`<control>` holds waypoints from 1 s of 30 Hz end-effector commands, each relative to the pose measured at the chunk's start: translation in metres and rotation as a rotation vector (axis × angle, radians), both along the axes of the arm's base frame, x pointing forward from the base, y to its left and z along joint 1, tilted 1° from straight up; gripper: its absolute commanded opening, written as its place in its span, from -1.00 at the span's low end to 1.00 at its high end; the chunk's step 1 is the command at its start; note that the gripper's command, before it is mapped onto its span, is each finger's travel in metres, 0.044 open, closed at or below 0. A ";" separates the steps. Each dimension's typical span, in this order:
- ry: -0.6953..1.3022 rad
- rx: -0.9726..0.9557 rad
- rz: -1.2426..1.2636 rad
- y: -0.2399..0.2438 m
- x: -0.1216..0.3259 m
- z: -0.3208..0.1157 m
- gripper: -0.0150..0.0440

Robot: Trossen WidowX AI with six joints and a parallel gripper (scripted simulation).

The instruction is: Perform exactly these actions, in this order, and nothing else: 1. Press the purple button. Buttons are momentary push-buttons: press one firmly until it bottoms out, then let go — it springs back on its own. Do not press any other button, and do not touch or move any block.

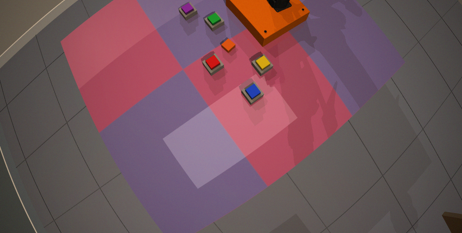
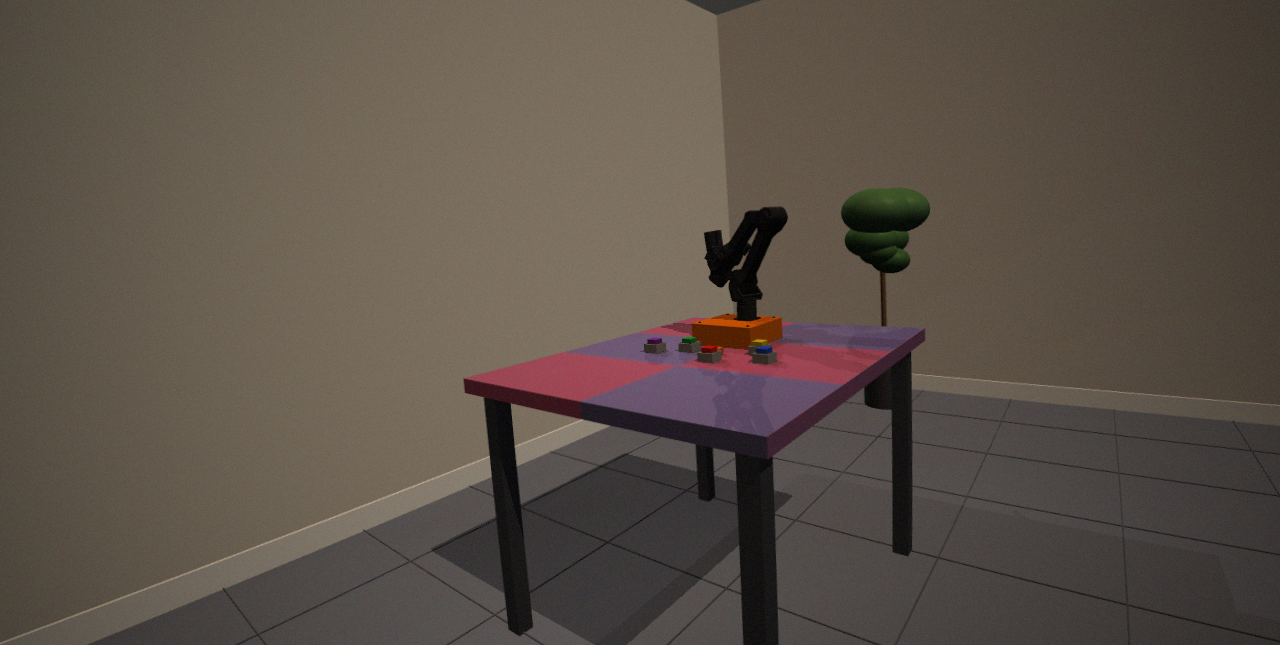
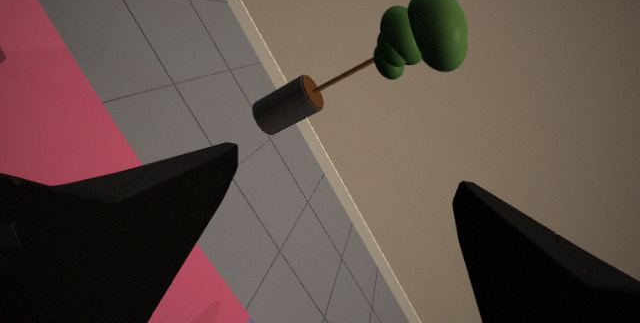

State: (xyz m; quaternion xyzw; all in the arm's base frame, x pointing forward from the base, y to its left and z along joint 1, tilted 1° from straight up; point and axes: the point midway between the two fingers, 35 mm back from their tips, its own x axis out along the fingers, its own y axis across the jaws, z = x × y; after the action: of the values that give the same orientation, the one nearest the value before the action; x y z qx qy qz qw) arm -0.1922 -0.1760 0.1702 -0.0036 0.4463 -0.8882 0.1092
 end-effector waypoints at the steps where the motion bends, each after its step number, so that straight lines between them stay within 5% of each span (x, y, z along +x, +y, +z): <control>1: -0.004 0.007 0.015 -0.004 0.001 0.000 0.86; 8: -0.145 0.270 0.537 -0.111 0.086 -0.015 0.86; 15: -0.265 0.530 0.941 -0.153 0.193 -0.037 0.86; 22: -0.379 0.833 1.280 -0.140 0.305 -0.058 0.86; 30: -0.492 1.246 1.560 -0.068 0.411 -0.072 0.86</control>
State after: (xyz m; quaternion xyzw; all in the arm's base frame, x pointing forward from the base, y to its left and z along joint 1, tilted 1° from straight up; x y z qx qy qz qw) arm 0.1732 -0.2836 0.1029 -0.0642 0.6504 -0.2684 0.7076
